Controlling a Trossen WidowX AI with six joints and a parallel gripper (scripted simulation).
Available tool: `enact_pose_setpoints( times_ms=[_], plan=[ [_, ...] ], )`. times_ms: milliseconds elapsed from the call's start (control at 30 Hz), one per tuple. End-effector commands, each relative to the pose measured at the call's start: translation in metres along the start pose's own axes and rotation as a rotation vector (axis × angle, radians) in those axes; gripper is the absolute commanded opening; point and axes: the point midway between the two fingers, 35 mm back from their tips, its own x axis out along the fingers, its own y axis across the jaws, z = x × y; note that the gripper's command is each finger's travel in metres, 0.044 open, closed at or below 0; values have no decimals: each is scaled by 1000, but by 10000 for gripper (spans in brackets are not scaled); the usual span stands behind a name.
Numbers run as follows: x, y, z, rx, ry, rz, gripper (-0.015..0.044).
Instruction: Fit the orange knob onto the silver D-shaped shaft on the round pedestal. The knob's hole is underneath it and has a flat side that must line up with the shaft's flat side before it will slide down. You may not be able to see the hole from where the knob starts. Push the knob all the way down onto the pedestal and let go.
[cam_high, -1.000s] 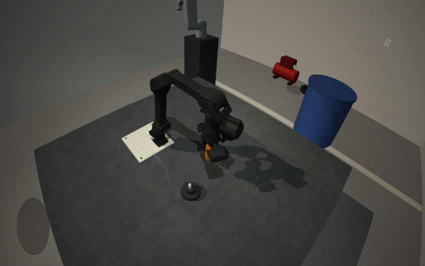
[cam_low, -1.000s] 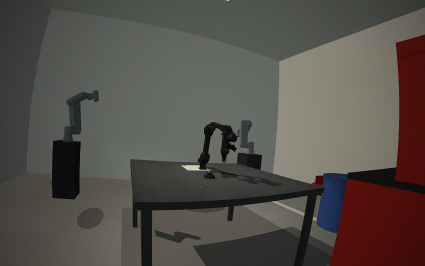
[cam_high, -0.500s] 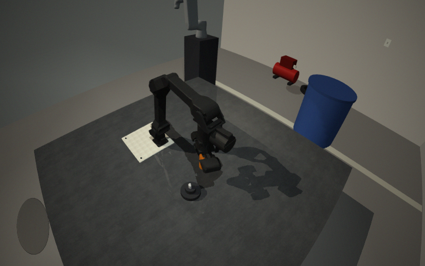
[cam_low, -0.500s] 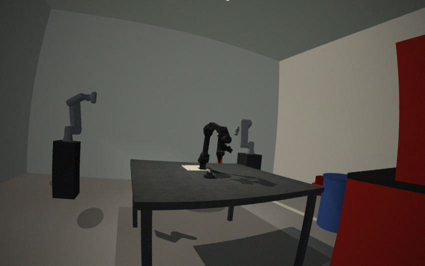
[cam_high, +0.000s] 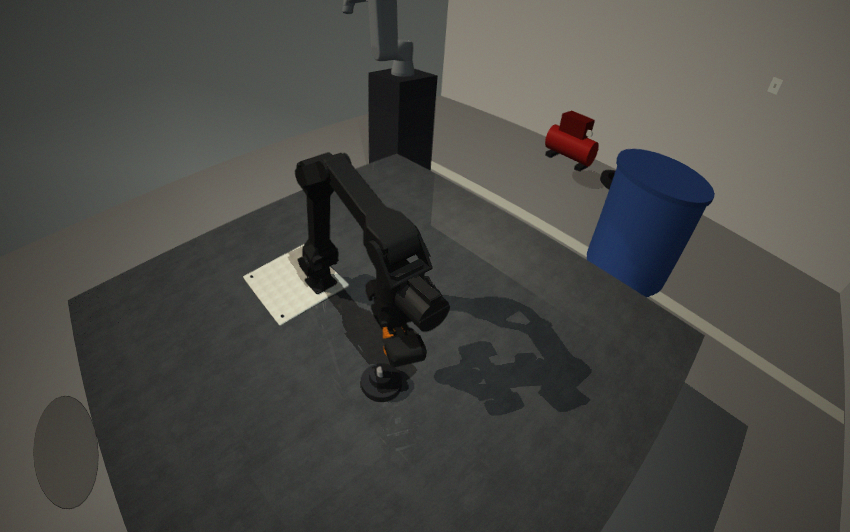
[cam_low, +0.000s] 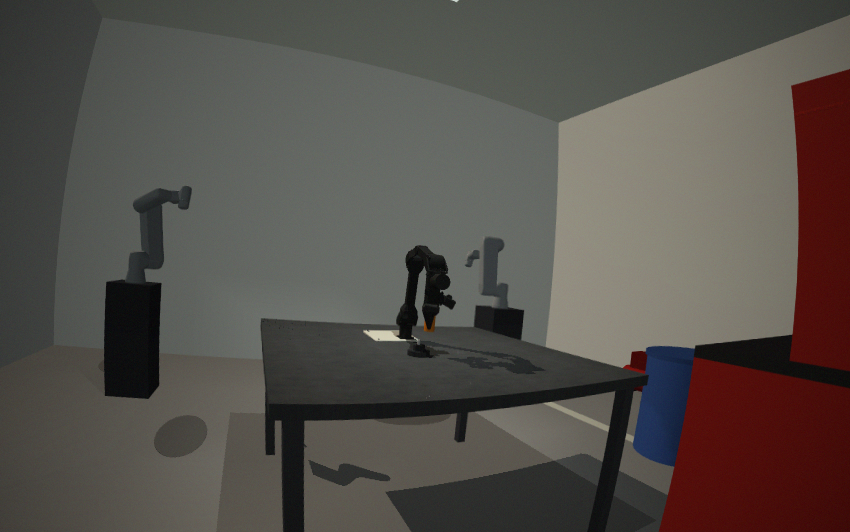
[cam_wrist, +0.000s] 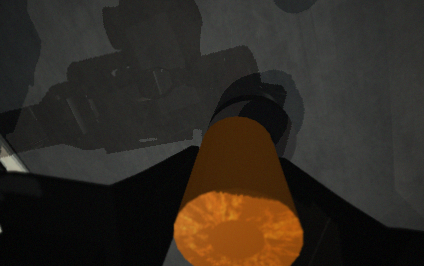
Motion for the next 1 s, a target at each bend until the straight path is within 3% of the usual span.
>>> enact_pose_setpoints(
  times_ms=[0, 400, 967],
  plan=[
    [3, -6, -11, -9, -4, -4, 0],
    [9, -15, -31, 10, -1, -7, 0],
    [9, -18, -31, 444, -2, -7, 0]
  ],
)
